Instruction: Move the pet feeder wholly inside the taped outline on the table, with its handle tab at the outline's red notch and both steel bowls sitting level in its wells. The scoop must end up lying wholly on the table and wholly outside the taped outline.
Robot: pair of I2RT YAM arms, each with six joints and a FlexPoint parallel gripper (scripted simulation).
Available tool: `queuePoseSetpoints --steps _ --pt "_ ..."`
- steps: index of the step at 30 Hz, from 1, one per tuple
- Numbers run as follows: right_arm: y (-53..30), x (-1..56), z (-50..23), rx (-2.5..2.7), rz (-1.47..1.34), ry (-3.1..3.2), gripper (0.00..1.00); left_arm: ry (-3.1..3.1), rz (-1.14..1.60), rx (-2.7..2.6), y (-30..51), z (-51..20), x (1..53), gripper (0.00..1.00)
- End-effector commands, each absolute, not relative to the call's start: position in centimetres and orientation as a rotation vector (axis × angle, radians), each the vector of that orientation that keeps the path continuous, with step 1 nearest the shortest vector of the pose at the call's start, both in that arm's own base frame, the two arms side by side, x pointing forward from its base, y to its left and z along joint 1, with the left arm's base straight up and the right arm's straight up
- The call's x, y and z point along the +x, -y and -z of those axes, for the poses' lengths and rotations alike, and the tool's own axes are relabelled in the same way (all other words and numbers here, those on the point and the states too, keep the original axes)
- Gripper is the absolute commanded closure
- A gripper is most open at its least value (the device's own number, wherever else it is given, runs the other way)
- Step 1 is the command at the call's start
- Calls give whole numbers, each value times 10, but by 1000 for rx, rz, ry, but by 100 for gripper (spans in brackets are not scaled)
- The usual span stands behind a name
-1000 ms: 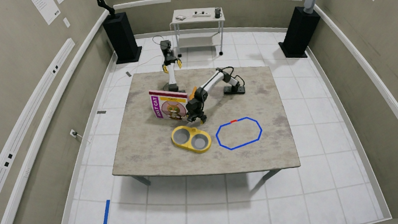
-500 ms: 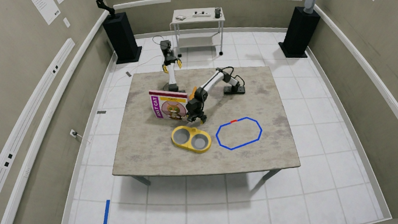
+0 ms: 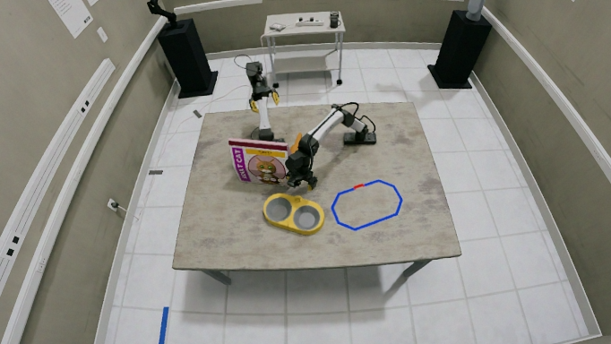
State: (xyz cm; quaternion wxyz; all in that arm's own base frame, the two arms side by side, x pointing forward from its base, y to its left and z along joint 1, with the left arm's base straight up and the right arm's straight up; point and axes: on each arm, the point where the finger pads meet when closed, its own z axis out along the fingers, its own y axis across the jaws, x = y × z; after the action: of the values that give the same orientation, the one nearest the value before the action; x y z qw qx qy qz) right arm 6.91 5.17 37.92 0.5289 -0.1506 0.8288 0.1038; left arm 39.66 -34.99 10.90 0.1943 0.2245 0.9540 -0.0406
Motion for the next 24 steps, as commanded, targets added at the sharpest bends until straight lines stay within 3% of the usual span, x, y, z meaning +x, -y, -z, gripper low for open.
queuePoseSetpoints --steps 1,14,19,20,24 --pt "-53 64 -385 -372 -245 -1953 0 -2619 146 588 355 -134 407 0" --pt "-53 64 -385 -372 -245 -1953 0 -2619 146 588 355 -134 407 0" --pt "-53 64 -385 -372 -245 -1953 0 -2626 98 742 351 -120 404 56" --pt "-53 64 -385 -372 -245 -1953 0 -2621 87 784 352 -118 403 62" --pt "-53 64 -385 -372 -245 -1953 0 -2596 56 908 351 -113 403 62"
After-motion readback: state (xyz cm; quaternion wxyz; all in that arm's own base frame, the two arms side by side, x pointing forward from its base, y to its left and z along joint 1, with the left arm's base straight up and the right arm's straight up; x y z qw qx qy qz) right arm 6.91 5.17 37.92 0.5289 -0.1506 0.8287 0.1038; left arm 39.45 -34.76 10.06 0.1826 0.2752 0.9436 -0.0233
